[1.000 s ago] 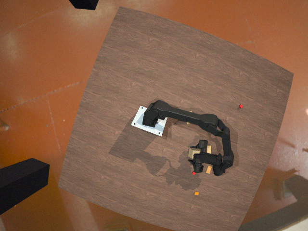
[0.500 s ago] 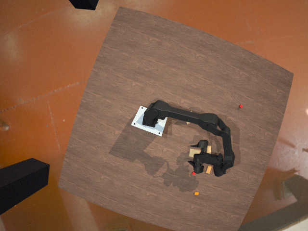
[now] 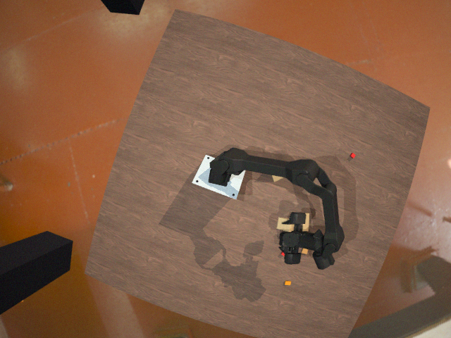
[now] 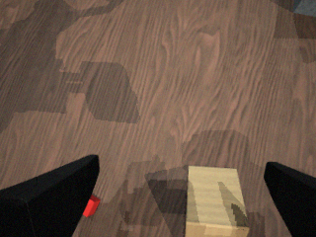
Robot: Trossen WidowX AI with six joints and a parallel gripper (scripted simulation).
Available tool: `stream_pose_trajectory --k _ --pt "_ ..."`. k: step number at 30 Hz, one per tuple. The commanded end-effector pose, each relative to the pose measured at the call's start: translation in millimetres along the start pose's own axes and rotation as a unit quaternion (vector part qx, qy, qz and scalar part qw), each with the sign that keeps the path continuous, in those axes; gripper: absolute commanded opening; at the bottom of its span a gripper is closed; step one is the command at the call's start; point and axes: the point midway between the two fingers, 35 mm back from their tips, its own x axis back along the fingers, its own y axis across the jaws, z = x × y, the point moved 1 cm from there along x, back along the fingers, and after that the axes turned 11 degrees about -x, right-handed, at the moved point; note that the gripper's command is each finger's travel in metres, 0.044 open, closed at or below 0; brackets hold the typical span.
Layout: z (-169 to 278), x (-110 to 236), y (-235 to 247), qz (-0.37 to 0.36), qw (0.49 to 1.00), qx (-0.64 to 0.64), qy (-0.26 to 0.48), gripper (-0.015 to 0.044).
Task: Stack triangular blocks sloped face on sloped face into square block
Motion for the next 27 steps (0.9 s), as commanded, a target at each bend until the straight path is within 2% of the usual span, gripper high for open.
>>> stream_pose_trajectory --k 1,9,17,27 --pt "3.5 -26.5 21.7 0.026 0.994 -0.037 0.102 0.044" --pt "2.9 -64.3 41.3 0.077 0.944 -0.071 0.314 0.044" --pt "-25.5 -73.7 20.2 0.133 0.86 -0.062 0.488 0.044" --pt "-56.9 -66.0 -16.1 0.166 0.797 -0.028 0.581 0.044"
